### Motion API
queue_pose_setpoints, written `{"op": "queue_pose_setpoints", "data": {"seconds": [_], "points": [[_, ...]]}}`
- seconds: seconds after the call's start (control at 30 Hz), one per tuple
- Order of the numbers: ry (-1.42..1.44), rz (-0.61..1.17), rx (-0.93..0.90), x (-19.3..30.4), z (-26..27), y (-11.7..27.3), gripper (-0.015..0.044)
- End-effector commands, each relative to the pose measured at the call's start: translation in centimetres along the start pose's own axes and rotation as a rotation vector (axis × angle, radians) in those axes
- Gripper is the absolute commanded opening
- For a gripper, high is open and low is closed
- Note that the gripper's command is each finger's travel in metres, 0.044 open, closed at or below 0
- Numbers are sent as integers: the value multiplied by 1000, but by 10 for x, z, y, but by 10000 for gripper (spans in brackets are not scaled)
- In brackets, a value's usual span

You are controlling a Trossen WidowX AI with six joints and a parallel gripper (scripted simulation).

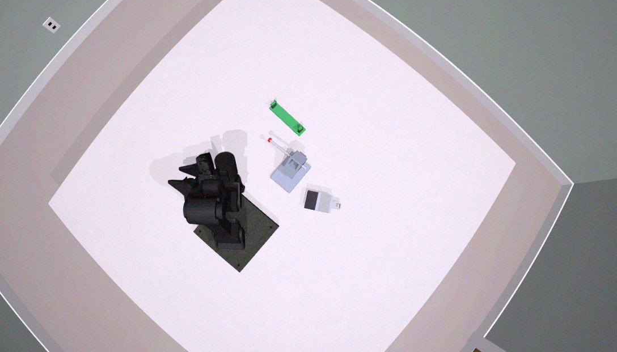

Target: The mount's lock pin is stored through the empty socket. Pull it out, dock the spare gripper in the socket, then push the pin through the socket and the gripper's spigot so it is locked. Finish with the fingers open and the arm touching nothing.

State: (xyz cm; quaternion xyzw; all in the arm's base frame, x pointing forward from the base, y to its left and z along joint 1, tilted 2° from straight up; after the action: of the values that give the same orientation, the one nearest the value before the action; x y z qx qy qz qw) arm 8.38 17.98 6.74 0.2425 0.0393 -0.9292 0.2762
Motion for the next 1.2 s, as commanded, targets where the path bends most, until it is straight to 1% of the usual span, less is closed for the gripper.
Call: {"op": "queue_pose_setpoints", "data": {"seconds": [0.0, 0.1, 0.27, 0.47, 0.63, 0.83, 1.0, 1.17], "points": [[3, -5, 7, -2, -2, 0, 374], [51, -65, 116, -28, -21, 4, 300], [148, -131, 375, -81, -55, 23, 300], [236, -91, 679, -132, -73, 58, 300], [279, 4, 866, -158, -71, 87, 300], [309, 169, 1040, -178, -57, 121, 300], [319, 324, 1137, -187, -37, 147, 300], [321, 487, 1197, -190, -14, 169, 300]]}}
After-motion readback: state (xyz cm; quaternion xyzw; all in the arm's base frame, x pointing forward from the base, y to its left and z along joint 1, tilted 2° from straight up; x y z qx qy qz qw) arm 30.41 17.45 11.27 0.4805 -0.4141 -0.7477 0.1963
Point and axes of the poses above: the point midway between the two fingers, 35 mm back from their tips, its own y axis back along the fingers, its own z axis across the jaws, x = y × z, the point moved 6 cm from there along y, back along the fingers, and after that the axes turned 6 degrees about -y, right-handed, at the moved point
